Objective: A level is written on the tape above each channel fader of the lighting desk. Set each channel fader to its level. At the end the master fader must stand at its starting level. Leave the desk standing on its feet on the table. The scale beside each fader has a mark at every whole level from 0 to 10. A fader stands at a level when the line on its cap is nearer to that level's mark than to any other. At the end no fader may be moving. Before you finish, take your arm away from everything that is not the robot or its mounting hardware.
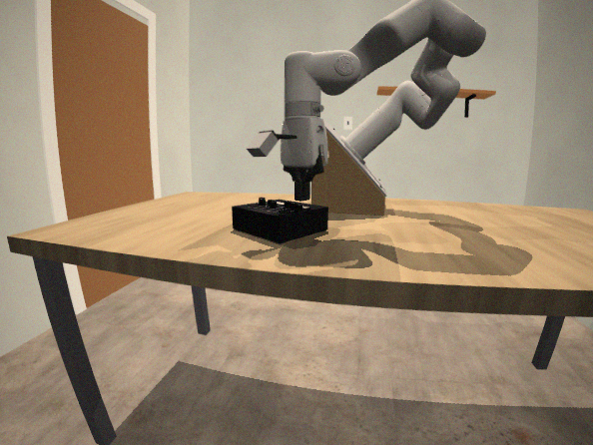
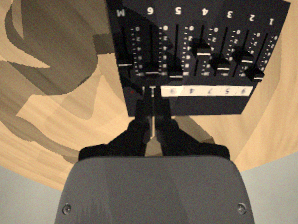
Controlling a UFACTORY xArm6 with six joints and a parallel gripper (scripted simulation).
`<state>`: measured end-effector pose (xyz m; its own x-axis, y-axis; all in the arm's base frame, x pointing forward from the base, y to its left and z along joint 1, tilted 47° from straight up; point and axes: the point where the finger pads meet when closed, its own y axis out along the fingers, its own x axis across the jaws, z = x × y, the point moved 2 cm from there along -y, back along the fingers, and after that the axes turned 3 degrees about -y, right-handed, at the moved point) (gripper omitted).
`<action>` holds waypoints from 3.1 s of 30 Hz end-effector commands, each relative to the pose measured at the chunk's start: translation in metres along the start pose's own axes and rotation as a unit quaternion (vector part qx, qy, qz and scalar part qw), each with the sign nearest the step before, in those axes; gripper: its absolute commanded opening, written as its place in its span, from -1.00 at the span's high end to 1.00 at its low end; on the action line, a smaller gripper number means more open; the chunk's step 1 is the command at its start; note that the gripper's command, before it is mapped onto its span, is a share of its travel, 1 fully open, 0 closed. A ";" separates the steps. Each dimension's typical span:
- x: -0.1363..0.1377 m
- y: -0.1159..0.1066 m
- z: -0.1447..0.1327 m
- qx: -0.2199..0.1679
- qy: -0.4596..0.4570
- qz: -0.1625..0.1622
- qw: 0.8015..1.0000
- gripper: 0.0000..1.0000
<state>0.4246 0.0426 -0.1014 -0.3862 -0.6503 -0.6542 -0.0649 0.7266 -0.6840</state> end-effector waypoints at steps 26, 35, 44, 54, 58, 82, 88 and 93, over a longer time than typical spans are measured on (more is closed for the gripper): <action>0.000 0.000 0.001 0.002 0.000 0.000 1.000 1.00; 0.000 0.006 0.001 0.002 0.000 0.000 1.000 1.00; 0.000 0.010 0.001 0.002 0.000 0.000 1.000 1.00; 0.000 0.011 0.001 0.002 0.000 0.000 1.000 1.00; 0.000 0.011 0.001 0.002 0.000 0.000 1.000 1.00; 0.000 0.011 0.003 0.002 0.000 0.000 1.000 1.00; 0.000 0.011 0.005 0.002 0.000 0.000 1.000 1.00; 0.000 0.011 0.006 0.002 0.000 0.000 1.000 1.00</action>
<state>0.4273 0.0503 -0.1110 -0.3862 -0.6504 -0.6541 -0.0648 0.7265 -0.6841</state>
